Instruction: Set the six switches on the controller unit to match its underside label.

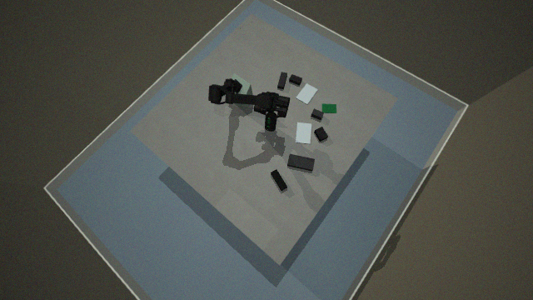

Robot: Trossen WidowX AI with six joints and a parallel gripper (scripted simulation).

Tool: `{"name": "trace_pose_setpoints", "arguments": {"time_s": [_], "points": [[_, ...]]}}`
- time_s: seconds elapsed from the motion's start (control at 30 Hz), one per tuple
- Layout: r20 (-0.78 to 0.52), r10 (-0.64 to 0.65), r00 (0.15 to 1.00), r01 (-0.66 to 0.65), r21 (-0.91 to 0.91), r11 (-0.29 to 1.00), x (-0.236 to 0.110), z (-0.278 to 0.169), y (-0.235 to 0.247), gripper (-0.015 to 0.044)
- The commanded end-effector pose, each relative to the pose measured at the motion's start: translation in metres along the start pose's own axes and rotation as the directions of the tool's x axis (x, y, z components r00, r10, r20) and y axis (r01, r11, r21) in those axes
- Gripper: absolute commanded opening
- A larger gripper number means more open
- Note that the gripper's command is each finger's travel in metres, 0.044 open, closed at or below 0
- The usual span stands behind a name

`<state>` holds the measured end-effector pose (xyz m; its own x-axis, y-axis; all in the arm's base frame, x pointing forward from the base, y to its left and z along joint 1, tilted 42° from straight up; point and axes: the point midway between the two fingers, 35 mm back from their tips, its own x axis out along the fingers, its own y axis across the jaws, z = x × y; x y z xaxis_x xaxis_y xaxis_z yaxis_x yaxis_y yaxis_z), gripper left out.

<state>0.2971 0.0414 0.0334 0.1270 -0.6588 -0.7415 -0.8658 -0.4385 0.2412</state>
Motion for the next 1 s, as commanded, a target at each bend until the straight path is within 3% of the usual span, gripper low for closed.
{"name": "trace_pose_setpoints", "arguments": {"time_s": [0.0,0.97], "points": [[0.007,0.016,1.000,-0.016,0.001,1.000,0.006,0.006,0.002,0.0338],[0.008,0.016,1.000,-0.016,0.001,1.000,0.013,0.028,0.002,0.0338]]}}
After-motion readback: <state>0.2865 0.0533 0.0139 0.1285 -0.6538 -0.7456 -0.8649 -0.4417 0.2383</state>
